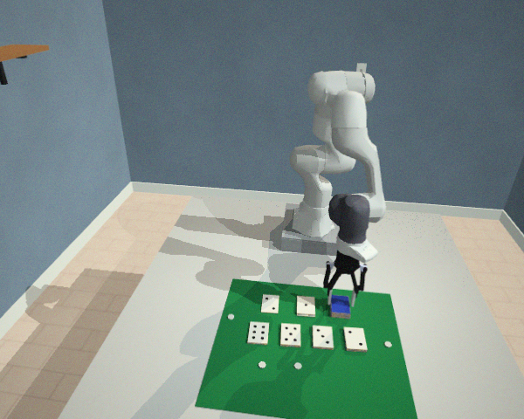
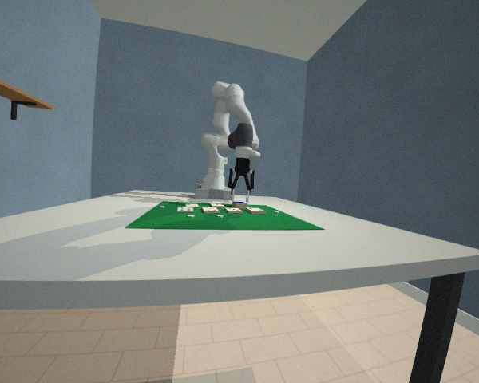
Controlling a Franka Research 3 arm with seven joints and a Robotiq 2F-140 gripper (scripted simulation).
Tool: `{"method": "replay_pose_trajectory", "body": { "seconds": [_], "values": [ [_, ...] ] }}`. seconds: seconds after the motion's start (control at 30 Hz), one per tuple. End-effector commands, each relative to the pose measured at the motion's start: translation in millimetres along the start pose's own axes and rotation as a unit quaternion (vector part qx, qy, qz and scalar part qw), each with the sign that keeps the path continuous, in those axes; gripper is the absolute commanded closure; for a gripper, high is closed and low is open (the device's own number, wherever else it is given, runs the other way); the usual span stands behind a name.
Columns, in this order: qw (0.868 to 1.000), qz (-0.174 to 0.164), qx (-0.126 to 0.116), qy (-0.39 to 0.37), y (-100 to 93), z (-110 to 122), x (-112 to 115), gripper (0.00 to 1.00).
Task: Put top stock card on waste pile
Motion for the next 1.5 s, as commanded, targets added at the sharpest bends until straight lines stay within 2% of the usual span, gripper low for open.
{"method": "replay_pose_trajectory", "body": {
  "seconds": [0.0, 1.47],
  "values": [
    [1.0, 0.001, 0.0, 0.0, 0.5, -0.1, -0.9, 0.5],
    [1.0, 0.001, 0.0, 0.0, 4.7, 0.3, -0.9, 0.5]
  ]
}}
Point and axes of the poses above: the point where the finger pads meet when closed, its own y axis out along the fingers, its own z axis across the jaws, x = y × z, the point moved 7 cm from there along -y, back along the fingers, and after that the axes turned 2 degrees about -y, right-handed, at the moved point
